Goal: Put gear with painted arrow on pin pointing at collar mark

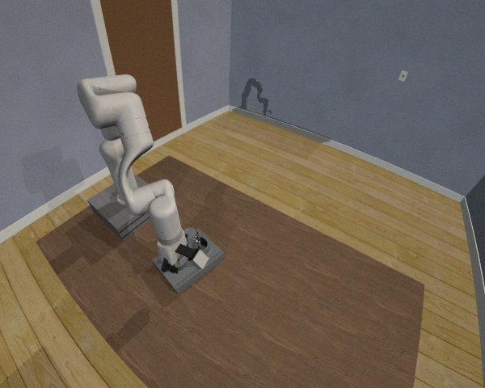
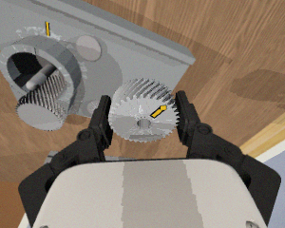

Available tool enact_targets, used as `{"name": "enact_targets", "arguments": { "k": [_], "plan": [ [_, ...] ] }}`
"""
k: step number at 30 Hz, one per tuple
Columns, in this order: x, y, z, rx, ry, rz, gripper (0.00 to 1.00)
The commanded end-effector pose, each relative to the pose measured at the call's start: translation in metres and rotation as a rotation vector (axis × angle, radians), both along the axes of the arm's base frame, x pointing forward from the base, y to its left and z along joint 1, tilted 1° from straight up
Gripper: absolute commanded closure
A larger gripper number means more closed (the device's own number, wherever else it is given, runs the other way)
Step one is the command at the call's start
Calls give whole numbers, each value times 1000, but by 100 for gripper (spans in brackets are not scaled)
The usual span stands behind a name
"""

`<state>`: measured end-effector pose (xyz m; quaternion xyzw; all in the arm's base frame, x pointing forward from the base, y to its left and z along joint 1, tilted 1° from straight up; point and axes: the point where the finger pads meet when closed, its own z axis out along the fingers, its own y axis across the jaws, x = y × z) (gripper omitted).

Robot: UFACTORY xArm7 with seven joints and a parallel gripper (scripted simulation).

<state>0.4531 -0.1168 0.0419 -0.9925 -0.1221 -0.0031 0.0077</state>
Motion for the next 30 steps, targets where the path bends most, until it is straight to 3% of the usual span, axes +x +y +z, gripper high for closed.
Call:
{"name": "enact_targets", "arguments": {
  "k": [1, 8, 9, 12, 17, 30],
  "plan": [
    [2, -1, 2, -1, -5, 0, 100],
    [2, 1, 2, -1, -5, 0, 100],
    [1, 10, 2, -1, -5, 0, 100],
    [-7, 72, 3, 0, -5, -1, 100],
    [-19, 120, 3, -1, -5, 0, 100],
    [-21, 129, 4, -1, -6, 34, 100]
  ]
}}
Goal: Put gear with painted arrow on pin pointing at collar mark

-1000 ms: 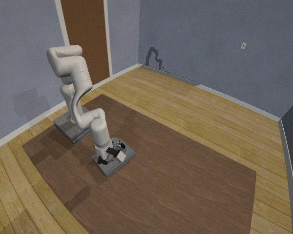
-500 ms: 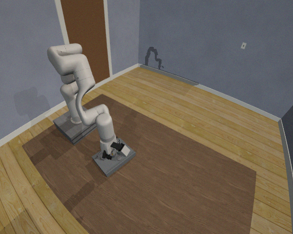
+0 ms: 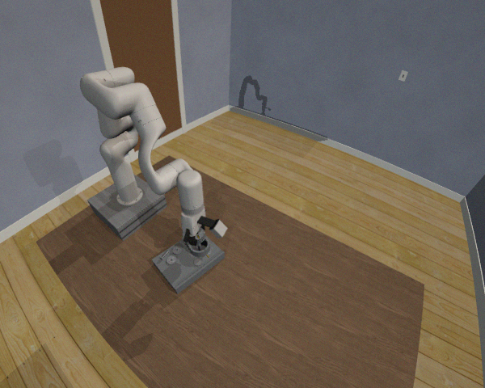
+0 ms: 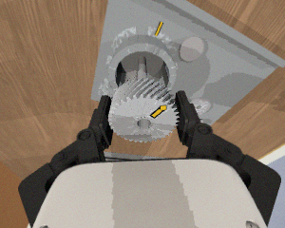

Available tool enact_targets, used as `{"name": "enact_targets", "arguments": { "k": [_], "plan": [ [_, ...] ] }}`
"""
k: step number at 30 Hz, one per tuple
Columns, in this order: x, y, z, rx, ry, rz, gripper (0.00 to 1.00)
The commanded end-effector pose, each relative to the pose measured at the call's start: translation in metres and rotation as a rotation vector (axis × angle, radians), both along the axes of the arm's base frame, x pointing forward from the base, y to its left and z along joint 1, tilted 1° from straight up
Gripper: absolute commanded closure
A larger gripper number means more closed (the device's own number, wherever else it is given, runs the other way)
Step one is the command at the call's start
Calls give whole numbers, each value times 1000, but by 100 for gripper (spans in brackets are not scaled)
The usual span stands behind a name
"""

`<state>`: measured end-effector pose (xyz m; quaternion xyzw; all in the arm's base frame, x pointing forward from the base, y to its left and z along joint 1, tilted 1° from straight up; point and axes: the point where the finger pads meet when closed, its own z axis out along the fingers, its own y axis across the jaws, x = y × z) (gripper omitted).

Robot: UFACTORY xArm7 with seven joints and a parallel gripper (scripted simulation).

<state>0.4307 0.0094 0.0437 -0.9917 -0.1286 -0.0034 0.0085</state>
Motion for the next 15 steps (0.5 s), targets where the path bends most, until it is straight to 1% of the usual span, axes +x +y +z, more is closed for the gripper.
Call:
{"name": "enact_targets", "arguments": {
  "k": [1, 7, 15],
  "plan": [
    [2, 3, 2, -3, -5, 29, 100],
    [3, 3, 2, -3, -6, 75, 100],
    [3, 4, 2, -4, -8, 221, 100]
  ]
}}
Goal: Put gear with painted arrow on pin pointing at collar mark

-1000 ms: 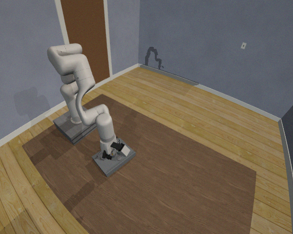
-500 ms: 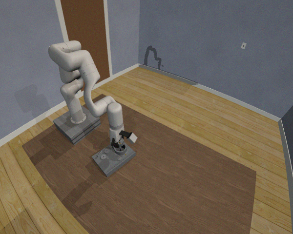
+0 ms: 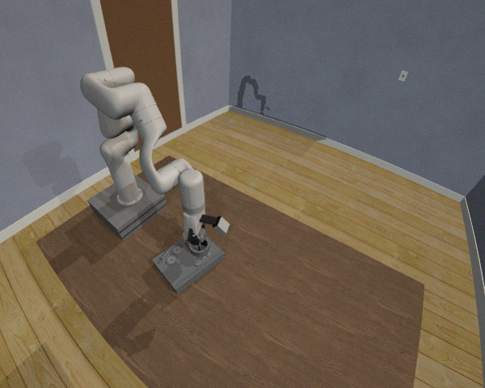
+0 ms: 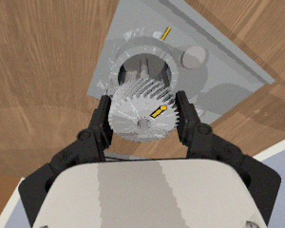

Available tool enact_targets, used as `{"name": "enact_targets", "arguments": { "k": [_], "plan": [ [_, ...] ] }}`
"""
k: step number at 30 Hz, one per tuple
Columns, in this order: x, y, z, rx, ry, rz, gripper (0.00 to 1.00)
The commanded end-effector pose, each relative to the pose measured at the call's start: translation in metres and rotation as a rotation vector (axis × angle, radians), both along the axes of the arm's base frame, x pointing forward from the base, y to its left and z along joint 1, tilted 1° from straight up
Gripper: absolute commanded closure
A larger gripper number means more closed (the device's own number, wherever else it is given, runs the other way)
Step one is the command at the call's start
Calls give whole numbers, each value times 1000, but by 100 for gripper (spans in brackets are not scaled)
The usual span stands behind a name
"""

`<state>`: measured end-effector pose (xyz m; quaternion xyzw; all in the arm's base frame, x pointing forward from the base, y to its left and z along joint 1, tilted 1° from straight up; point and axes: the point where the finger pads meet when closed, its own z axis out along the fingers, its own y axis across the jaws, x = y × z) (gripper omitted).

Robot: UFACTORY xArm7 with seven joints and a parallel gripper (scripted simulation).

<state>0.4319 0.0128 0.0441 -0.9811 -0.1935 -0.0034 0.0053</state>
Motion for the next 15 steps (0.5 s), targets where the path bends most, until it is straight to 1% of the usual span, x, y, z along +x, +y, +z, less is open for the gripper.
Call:
{"name": "enact_targets", "arguments": {
  "k": [1, 6, 8, 15],
  "plan": [
    [2, 0, 2, 3, -6, 113, 100],
    [2, 0, 2, 2, -8, 248, 100],
    [2, 0, 2, 2, -8, 248, 100],
    [2, 0, 2, 0, -11, 475, 100]
  ]
}}
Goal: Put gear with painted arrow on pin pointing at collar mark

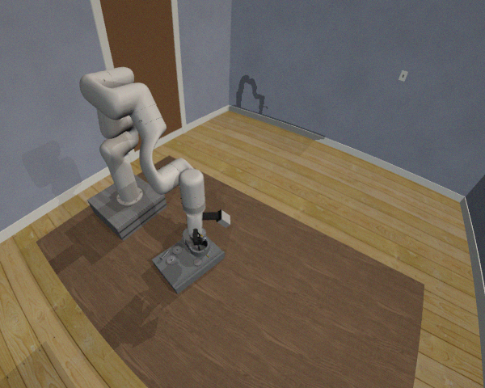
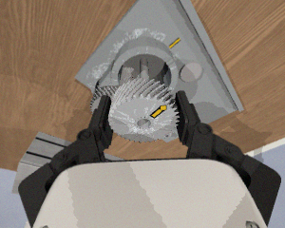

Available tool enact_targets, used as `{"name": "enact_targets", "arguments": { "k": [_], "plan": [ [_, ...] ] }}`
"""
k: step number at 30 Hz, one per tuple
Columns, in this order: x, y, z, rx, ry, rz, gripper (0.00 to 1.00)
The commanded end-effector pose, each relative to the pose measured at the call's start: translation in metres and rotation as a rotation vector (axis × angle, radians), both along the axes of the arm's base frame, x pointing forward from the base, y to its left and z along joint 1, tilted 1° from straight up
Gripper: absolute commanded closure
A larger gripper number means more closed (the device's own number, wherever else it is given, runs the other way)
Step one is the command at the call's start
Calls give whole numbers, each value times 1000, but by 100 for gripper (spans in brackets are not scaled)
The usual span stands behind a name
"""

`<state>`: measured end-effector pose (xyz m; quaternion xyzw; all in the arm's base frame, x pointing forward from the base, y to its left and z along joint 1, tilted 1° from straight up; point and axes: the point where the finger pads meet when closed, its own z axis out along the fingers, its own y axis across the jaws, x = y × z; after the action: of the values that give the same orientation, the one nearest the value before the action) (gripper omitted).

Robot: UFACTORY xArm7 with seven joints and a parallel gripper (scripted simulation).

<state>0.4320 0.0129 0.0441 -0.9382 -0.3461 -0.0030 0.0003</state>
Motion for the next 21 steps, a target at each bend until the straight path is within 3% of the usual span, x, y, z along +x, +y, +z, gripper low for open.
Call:
{"name": "enact_targets", "arguments": {
  "k": [1, 21],
  "plan": [
    [2, 0, 2, 11, -6, 193, 100],
    [2, 0, 2, 5, -11, 847, 100]
  ]
}}
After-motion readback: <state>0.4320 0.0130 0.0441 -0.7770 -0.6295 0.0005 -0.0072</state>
